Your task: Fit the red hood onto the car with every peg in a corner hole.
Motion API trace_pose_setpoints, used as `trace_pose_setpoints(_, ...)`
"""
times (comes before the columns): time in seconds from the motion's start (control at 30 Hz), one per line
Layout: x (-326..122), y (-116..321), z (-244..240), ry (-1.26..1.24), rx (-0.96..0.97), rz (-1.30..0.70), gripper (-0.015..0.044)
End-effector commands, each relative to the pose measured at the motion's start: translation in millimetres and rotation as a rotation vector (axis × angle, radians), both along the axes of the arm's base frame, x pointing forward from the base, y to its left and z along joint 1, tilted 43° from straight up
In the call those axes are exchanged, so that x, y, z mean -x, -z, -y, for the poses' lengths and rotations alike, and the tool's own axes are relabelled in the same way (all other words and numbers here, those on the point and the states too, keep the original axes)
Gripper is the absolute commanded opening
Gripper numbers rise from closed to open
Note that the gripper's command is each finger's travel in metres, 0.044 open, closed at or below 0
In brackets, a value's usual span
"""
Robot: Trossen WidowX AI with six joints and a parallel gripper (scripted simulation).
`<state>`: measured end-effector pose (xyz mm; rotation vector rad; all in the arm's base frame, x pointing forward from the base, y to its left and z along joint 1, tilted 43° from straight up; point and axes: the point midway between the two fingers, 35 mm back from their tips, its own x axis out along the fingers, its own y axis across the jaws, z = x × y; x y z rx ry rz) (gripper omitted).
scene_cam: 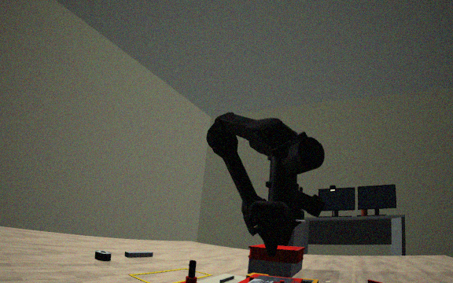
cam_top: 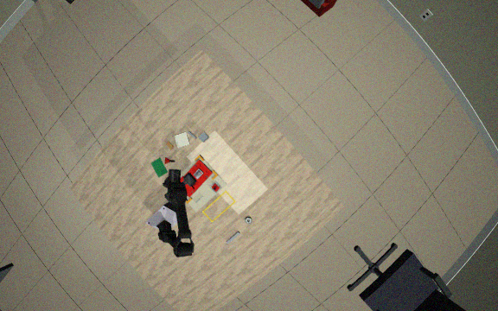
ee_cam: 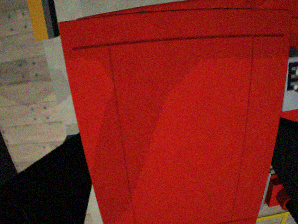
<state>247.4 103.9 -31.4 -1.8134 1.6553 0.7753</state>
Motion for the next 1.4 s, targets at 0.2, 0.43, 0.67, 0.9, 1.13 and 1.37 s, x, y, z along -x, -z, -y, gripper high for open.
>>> trace_pose_setpoints(0.2, 1, -19, -18, 0.003, -0.013, 0.007, 0.0000)
trace_pose_setpoints(0.43, -4, -16, -17, 0.061, -0.010, 0.060, 0.0000)
trace_pose_setpoints(0.67, -20, -17, -21, 0.235, -0.030, 0.221, 0.0000)
trace_pose_setpoints(0.9, -36, -18, -25, 0.411, -0.051, 0.383, 0.0000)
trace_pose_setpoints(1.13, -52, -19, -27, 0.587, -0.072, 0.544, 0.0000)
trace_pose_setpoints(1.37, -67, -20, -29, 0.763, -0.091, 0.705, 0.0000)
